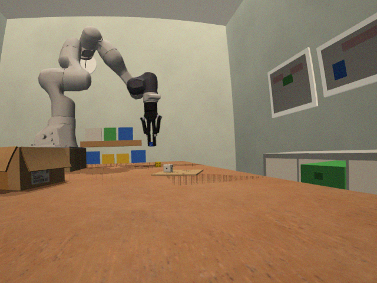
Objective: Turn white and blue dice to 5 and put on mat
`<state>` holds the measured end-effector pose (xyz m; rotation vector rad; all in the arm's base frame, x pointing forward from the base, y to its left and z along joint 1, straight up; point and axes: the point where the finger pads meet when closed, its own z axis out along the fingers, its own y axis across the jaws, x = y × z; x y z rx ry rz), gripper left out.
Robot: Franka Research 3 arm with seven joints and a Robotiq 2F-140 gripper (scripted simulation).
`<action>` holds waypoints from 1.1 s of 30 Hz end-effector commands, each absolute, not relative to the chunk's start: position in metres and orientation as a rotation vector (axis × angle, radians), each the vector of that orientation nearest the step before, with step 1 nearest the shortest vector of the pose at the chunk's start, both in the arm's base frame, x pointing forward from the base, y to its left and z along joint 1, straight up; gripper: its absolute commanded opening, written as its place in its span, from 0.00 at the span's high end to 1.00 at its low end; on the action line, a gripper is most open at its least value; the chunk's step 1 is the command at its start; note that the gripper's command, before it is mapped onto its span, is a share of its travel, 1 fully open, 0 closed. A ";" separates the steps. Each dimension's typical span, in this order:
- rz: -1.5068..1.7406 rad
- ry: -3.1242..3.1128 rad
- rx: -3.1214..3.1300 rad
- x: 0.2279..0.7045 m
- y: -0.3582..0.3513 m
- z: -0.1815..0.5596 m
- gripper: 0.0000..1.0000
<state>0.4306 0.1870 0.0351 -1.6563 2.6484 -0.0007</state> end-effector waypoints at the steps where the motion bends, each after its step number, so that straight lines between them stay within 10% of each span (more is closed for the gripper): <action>1: 0.007 2.653 -1.641 0.433 0.188 0.039 0.79; 18: 0.089 2.394 -1.549 0.554 0.147 0.183 0.79; 33: 0.098 2.419 -1.446 0.621 -0.070 0.173 0.79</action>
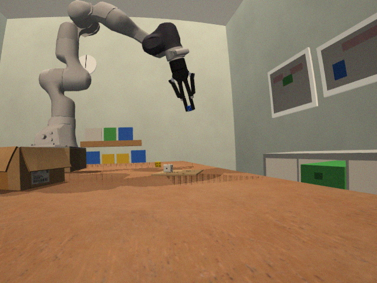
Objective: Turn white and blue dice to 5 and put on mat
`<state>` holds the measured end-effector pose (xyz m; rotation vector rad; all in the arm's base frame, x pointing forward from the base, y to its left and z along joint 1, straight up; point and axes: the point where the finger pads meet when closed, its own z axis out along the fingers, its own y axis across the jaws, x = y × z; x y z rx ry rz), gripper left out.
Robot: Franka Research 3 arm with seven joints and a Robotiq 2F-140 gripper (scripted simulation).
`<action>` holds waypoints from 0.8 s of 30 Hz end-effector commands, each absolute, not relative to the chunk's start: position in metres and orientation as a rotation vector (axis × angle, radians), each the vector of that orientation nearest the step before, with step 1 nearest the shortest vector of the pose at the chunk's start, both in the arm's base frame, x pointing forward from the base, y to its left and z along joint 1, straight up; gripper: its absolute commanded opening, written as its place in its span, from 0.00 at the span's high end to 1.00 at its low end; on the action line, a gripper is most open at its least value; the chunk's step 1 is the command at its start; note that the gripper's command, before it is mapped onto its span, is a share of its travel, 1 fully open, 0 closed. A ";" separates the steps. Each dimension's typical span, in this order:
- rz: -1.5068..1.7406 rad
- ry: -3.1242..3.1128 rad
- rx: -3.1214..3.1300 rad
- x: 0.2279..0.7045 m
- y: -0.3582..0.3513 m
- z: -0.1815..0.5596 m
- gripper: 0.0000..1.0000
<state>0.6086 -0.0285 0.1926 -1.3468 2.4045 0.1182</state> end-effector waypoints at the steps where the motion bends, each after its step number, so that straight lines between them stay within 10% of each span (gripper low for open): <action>1: 0.098 2.419 -1.446 0.621 -0.070 0.173 0.79; 24: 0.007 2.700 -1.559 0.552 -0.302 0.039 0.79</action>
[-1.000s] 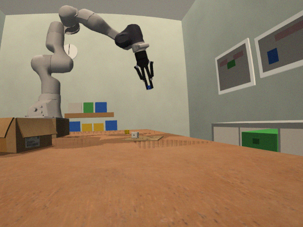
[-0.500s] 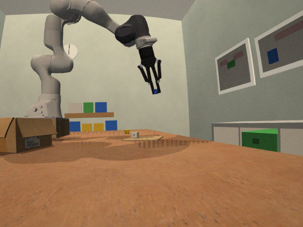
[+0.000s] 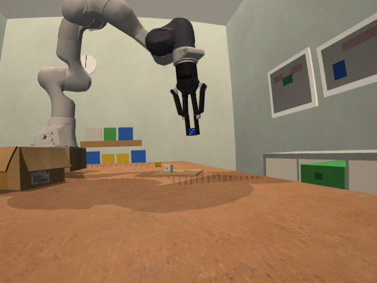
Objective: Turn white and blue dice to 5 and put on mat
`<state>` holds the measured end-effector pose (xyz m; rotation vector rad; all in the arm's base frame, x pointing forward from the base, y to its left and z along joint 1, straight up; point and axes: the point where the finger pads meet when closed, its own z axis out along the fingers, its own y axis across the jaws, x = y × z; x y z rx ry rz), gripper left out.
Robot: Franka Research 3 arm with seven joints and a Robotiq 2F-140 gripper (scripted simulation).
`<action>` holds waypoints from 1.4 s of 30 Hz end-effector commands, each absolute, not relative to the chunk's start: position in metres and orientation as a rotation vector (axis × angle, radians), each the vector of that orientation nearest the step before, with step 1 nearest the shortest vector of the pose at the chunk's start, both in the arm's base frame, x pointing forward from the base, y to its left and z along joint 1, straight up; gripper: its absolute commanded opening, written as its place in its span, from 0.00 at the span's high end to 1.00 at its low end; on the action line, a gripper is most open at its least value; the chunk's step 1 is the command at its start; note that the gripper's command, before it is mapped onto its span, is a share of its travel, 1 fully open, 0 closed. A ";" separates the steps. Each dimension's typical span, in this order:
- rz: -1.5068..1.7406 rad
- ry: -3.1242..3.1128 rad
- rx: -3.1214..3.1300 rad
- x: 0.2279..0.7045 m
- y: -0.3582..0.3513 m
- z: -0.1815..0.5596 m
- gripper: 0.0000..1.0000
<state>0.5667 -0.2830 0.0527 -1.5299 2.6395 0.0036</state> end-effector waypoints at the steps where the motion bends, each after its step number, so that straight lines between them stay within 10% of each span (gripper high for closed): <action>1: 0.004 2.706 -1.564 0.549 -0.307 0.037 0.79; 42: 0.000 2.717 -1.571 0.547 -0.314 -0.040 0.79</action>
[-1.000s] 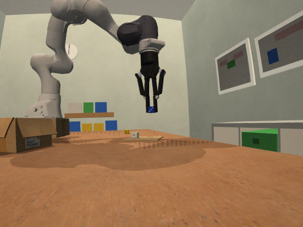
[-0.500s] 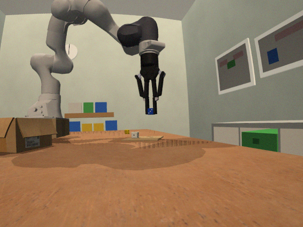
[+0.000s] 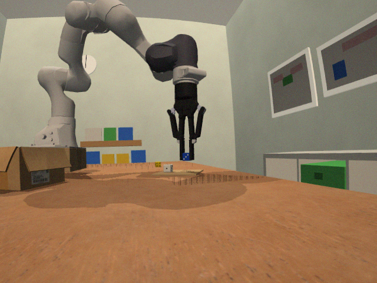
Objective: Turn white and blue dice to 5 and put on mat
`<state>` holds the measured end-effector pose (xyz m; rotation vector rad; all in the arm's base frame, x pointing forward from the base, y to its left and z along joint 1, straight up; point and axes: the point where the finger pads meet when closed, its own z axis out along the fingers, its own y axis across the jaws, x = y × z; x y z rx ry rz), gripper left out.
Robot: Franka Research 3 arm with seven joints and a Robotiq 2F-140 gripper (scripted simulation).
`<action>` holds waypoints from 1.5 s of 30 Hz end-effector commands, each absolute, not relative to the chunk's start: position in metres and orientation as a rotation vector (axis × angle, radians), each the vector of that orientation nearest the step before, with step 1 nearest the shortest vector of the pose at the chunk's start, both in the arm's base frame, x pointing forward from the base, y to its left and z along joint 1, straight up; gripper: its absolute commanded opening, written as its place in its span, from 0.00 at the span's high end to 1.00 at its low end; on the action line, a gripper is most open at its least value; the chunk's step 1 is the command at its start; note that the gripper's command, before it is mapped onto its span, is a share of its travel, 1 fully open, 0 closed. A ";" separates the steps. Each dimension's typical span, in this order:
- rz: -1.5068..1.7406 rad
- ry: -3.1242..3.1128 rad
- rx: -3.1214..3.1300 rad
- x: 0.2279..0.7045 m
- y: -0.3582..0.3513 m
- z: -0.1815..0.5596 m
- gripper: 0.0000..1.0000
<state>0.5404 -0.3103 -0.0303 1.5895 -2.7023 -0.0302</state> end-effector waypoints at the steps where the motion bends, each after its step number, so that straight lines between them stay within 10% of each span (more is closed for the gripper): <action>1: 0.000 -2.722 1.575 0.547 -0.314 -0.043 0.79; 45: 0.000 -2.722 1.575 0.548 -0.314 -0.062 0.79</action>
